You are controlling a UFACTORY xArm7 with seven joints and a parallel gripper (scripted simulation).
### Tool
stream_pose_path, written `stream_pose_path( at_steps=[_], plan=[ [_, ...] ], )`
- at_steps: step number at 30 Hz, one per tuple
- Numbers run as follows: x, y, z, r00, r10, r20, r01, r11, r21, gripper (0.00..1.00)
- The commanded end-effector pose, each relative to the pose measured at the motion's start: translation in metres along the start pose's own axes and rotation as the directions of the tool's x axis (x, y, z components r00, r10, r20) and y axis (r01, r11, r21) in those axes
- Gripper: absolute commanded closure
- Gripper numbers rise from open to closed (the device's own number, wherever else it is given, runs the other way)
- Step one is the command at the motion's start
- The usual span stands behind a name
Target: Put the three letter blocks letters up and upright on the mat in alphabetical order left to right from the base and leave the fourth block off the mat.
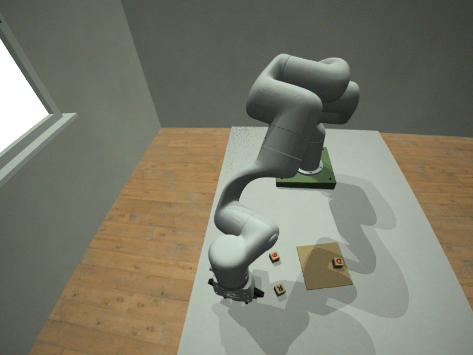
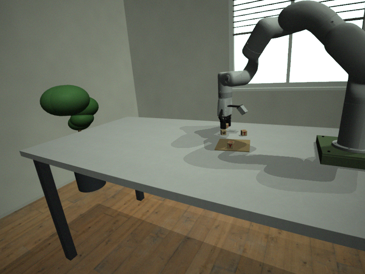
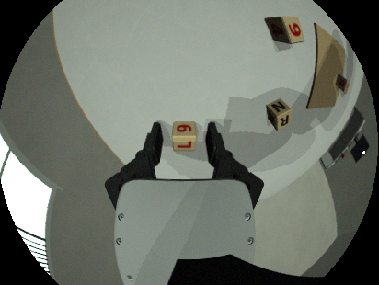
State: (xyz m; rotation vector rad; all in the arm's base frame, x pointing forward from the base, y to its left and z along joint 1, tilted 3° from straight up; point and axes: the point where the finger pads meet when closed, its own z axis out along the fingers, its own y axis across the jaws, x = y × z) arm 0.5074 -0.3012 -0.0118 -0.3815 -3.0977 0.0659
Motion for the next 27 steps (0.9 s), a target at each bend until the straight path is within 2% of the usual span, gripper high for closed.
stream_pose_path(
  at_steps=[1,11,12,27],
  plan=[
    [-0.0018,-0.0006,-0.0023,1.000,0.000,0.005,0.000,1.000,0.001,0.37],
    [-0.0018,-0.0006,-0.0023,1.000,0.000,0.005,0.000,1.000,0.001,0.37],
    [-0.0018,-0.0006,-0.0023,1.000,0.000,0.005,0.000,1.000,0.001,0.58],
    [-0.0018,-0.0006,-0.0023,1.000,0.000,0.005,0.000,1.000,0.001,0.58]
  ],
)
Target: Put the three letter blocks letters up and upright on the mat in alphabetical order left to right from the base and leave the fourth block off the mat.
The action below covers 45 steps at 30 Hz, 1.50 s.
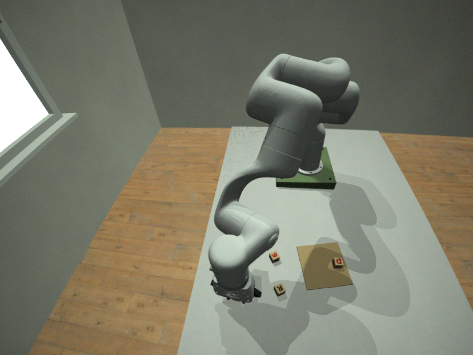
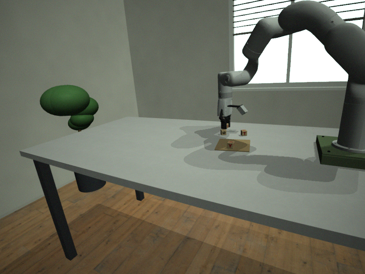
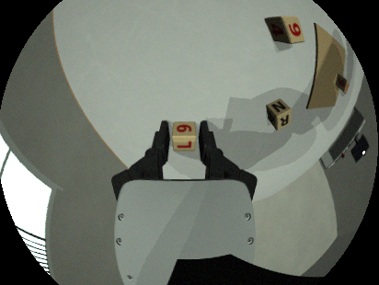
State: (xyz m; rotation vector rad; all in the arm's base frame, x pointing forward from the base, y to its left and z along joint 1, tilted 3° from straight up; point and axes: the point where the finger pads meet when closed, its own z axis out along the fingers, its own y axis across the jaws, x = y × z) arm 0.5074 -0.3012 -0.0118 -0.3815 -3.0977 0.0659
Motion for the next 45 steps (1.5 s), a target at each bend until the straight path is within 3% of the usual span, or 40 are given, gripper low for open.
stream_pose_path(
  at_steps=[1,2,37,41,45],
  plan=[
    [-0.002,-0.001,-0.002,1.000,0.000,0.005,0.000,1.000,0.001,0.58],
    [-0.002,-0.001,-0.002,1.000,0.000,0.005,0.000,1.000,0.001,0.79],
    [-0.002,-0.001,-0.003,1.000,0.000,0.005,0.000,1.000,0.001,0.79],
    [-0.002,-0.001,-0.013,1.000,0.000,0.005,0.000,1.000,0.001,0.79],
    [-0.002,-0.001,-0.038,1.000,0.000,0.005,0.000,1.000,0.001,0.79]
  ],
)
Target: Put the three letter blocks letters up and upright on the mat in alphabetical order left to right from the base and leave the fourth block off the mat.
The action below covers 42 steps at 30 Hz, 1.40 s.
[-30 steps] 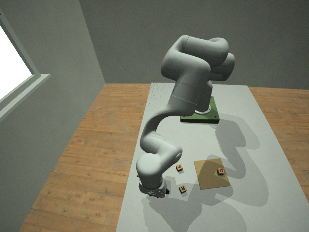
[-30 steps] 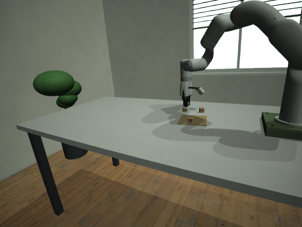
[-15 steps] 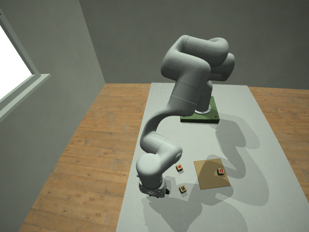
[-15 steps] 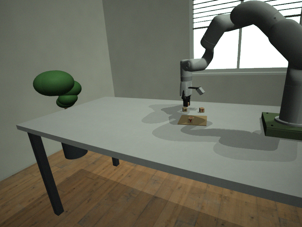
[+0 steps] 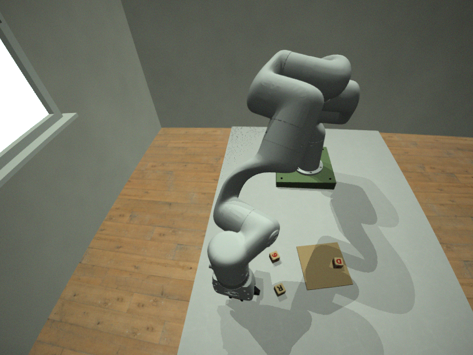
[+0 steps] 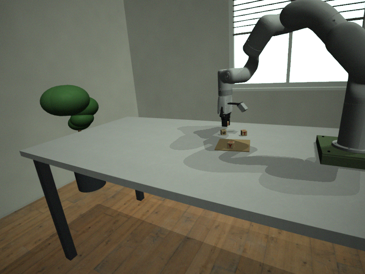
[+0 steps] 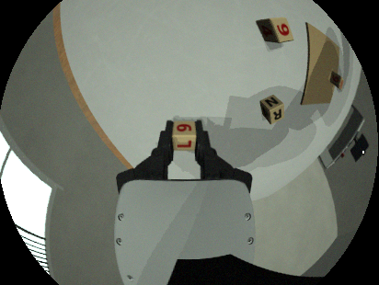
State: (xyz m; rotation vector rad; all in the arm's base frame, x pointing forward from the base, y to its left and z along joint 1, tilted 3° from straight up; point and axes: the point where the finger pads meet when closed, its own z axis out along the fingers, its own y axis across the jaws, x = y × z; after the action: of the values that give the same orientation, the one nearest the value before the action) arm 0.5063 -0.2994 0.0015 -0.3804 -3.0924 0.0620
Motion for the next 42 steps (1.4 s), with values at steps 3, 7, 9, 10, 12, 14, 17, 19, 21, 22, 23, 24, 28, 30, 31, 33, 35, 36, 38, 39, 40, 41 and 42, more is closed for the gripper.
stream_pose_path(
  at_steps=[3,7,9,10,12,14,17,19,21,22,23,24,28,30,31,33,35,36,38,39,40,41,42],
  plan=[
    [-0.003,-0.001,-0.033,1.000,0.000,0.011,-0.001,1.000,0.003,0.79],
    [-0.003,-0.001,-0.063,1.000,0.000,0.011,-0.001,1.000,0.003,0.79],
    [-0.003,-0.001,-0.075,1.000,0.000,0.011,-0.001,1.000,0.003,0.79],
    [-0.003,-0.001,-0.079,1.000,0.000,0.011,-0.001,1.000,0.003,0.79],
    [-0.003,-0.001,-0.086,1.000,0.000,0.011,-0.001,1.000,0.003,0.79],
    [-0.003,-0.001,-0.089,1.000,0.000,0.011,-0.001,1.000,0.003,0.79],
    [-0.003,-0.001,-0.089,1.000,0.001,0.011,-0.001,1.000,0.003,0.79],
    [-0.003,-0.001,-0.089,1.000,0.001,0.011,-0.001,1.000,0.003,0.79],
    [-0.003,-0.001,-0.089,1.000,0.001,0.011,-0.001,1.000,0.003,0.79],
    [-0.003,-0.001,-0.089,1.000,0.001,0.011,-0.001,1.000,0.003,0.79],
    [-0.003,-0.001,-0.089,1.000,0.001,0.011,-0.001,1.000,0.003,0.79],
    [-0.003,-0.001,-0.089,1.000,0.001,0.011,-0.001,1.000,0.003,0.79],
    [0.000,0.007,-0.089,0.999,-0.046,0.010,0.046,0.999,0.000,0.79],
    [0.004,0.022,-0.090,0.990,-0.137,0.010,0.137,0.990,-0.005,0.79],
    [0.006,0.028,-0.090,0.986,-0.167,0.011,0.168,0.986,-0.007,0.79],
    [0.009,0.036,-0.090,0.976,-0.219,0.011,0.219,0.976,-0.010,0.79],
    [0.011,0.042,-0.090,0.968,-0.250,0.012,0.250,0.968,-0.011,0.79],
    [0.011,0.042,-0.090,0.968,-0.250,0.012,0.250,0.968,-0.011,0.79],
    [0.018,0.061,-0.091,0.933,-0.359,0.014,0.359,0.933,-0.015,0.79],
    [0.019,0.064,-0.091,0.926,-0.378,0.014,0.378,0.926,-0.016,0.79],
    [0.021,0.069,-0.091,0.914,-0.405,0.015,0.405,0.914,-0.017,0.79],
    [0.023,0.074,-0.091,0.901,-0.433,0.015,0.433,0.901,-0.017,0.79],
    [0.026,0.079,-0.091,0.887,-0.462,0.016,0.462,0.887,-0.018,0.79]
  ],
)
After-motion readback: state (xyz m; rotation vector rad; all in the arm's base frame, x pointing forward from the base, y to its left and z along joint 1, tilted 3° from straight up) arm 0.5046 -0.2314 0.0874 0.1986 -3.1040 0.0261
